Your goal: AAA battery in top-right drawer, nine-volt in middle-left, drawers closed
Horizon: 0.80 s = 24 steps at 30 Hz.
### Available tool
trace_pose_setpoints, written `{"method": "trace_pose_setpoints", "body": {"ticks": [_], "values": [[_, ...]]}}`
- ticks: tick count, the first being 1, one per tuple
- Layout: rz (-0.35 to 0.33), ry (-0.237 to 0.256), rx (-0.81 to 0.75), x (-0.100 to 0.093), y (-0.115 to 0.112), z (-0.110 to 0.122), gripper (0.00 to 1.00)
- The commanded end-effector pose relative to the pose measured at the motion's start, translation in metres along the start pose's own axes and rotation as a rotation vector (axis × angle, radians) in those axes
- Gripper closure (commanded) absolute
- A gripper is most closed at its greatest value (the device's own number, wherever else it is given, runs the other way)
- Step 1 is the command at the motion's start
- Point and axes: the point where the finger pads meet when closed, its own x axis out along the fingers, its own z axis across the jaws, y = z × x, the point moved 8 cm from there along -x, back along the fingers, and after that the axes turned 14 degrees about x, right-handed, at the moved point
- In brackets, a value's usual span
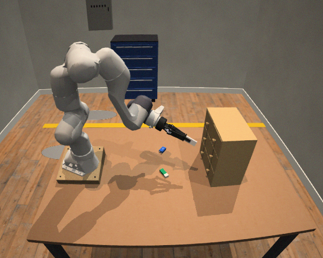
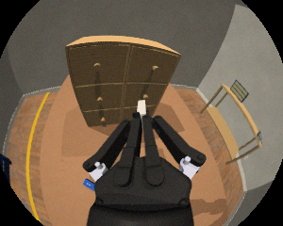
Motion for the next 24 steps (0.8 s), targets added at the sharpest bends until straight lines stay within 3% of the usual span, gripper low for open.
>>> {"method": "trace_pose_setpoints", "body": {"ticks": [1, 5, 6, 9, 10, 13, 14, 17, 18, 20, 21, 24], "values": [[0.024, 0.101, 0.139, -0.005, -0.009, -0.014, 1.0], [0.024, 0.101, 0.139, -0.005, -0.009, -0.014, 1.0], [0.032, 0.166, 0.16, -0.01, -0.016, -0.023, 1.0], [0.032, 0.166, 0.16, -0.01, -0.016, -0.023, 1.0], [0.033, 0.223, 0.178, -0.015, -0.023, -0.03, 1.0], [0.033, 0.223, 0.178, -0.015, -0.023, -0.03, 1.0], [0.031, 0.271, 0.193, -0.019, -0.029, -0.036, 1.0], [0.031, 0.271, 0.193, -0.019, -0.029, -0.036, 1.0], [0.027, 0.311, 0.206, -0.023, -0.034, -0.041, 1.0], [0.027, 0.311, 0.206, -0.023, -0.034, -0.041, 1.0], [0.022, 0.342, 0.216, -0.026, -0.038, -0.045, 1.0], [0.018, 0.364, 0.223, -0.029, -0.041, -0.047, 1.0]]}}
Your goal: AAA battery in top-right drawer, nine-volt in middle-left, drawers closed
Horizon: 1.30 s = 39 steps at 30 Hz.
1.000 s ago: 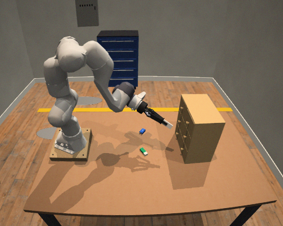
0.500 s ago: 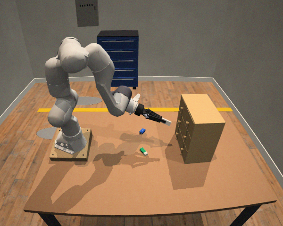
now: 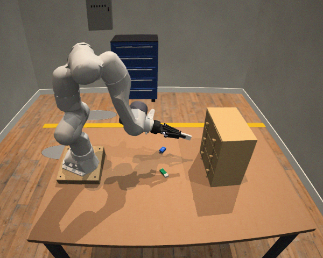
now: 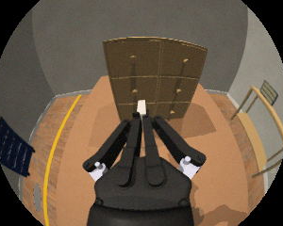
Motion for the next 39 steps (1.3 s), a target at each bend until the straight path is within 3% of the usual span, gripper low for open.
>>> {"method": "trace_pose_setpoints", "body": {"ticks": [1, 6, 7, 29, 39], "values": [[-0.012, 0.052, 0.106, -0.004, -0.008, -0.007, 1.0], [-0.015, 0.063, 0.11, -0.005, -0.009, -0.009, 1.0], [-0.015, 0.063, 0.11, -0.005, -0.009, -0.009, 0.8], [-0.015, 0.063, 0.11, -0.004, -0.009, -0.009, 0.8], [-0.015, 0.063, 0.11, 0.007, -0.009, -0.009, 0.8]]}}
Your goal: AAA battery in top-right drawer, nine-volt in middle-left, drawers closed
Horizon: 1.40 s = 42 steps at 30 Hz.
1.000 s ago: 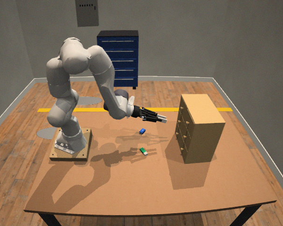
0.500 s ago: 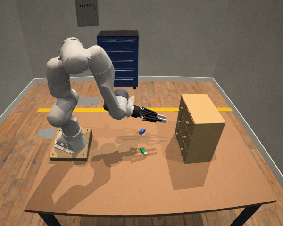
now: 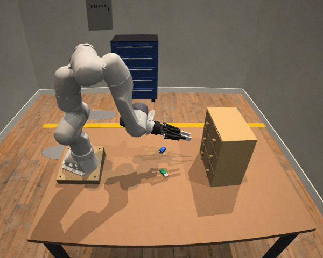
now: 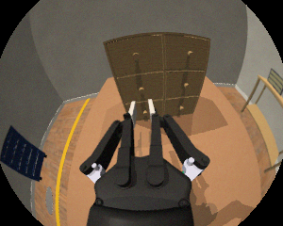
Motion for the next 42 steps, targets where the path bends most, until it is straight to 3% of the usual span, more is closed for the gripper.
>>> {"method": "trace_pose_setpoints", "body": {"ticks": [1, 15, 42], "values": [[0.0, 0.002, -0.003, 0.005, 0.0, 0.001, 0.8], [0.0, 0.002, -0.003, 0.05, 0.002, 0.0, 0.8], [0.0, 0.002, -0.003, 0.059, 0.003, 0.0, 0.8]]}}
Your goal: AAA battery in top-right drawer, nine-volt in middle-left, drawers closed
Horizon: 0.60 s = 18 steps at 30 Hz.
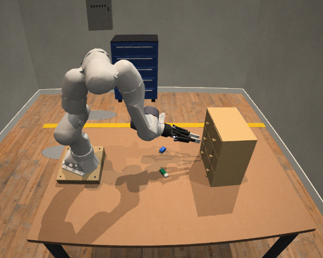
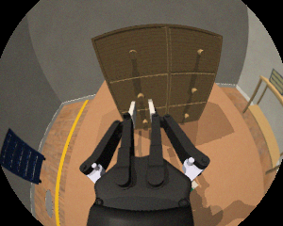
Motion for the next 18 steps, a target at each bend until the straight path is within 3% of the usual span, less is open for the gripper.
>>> {"method": "trace_pose_setpoints", "body": {"ticks": [1, 18], "values": [[-0.002, 0.005, -0.008, 0.0004, -0.0008, -0.0012, 0.8], [-0.002, 0.005, -0.008, 0.0007, -0.0019, -0.003, 0.8]]}}
